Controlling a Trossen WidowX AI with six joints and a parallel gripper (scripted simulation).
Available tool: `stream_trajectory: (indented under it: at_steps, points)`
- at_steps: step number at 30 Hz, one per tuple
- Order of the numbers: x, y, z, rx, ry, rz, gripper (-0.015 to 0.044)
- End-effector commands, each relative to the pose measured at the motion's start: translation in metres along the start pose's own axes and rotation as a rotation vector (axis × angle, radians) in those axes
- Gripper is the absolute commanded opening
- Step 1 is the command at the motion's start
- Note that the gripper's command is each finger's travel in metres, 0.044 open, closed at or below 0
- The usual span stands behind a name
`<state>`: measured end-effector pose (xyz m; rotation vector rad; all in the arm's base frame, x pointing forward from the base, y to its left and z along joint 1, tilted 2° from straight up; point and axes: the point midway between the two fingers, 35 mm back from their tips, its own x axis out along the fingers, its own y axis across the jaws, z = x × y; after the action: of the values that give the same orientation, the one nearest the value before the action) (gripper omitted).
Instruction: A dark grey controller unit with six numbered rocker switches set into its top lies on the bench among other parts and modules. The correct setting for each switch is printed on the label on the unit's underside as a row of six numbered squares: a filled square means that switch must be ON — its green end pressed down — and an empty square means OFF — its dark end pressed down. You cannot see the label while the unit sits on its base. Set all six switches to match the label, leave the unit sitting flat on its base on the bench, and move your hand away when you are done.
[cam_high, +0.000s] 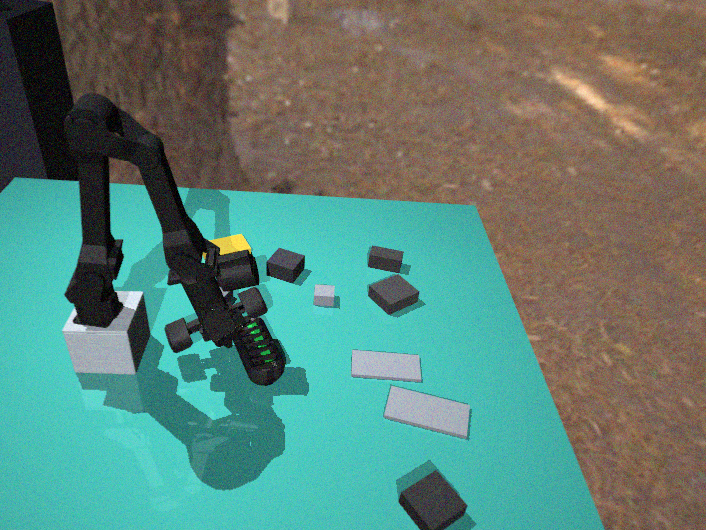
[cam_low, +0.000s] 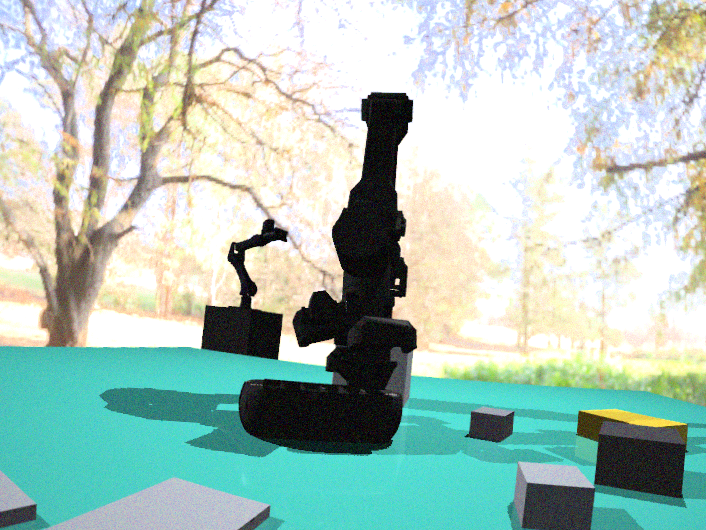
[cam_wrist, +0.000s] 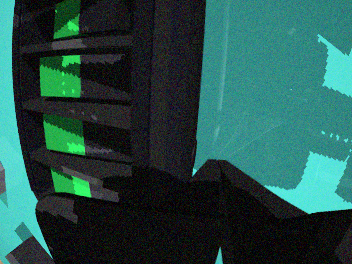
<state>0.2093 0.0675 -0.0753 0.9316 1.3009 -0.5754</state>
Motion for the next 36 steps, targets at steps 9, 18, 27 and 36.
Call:
stream_trajectory:
  at_steps: [9,18,27,36]
  points:
    - [0.000,0.011,0.000,-0.003,0.004,0.033,0.0000]
    - [-0.033,0.002,0.001,-0.002,0.002,0.018,0.0000]
    - [-0.058,0.001,0.001,-0.003,0.003,0.032,0.0000]
    - [-0.048,0.001,0.002,-0.003,0.003,0.032,0.0000]
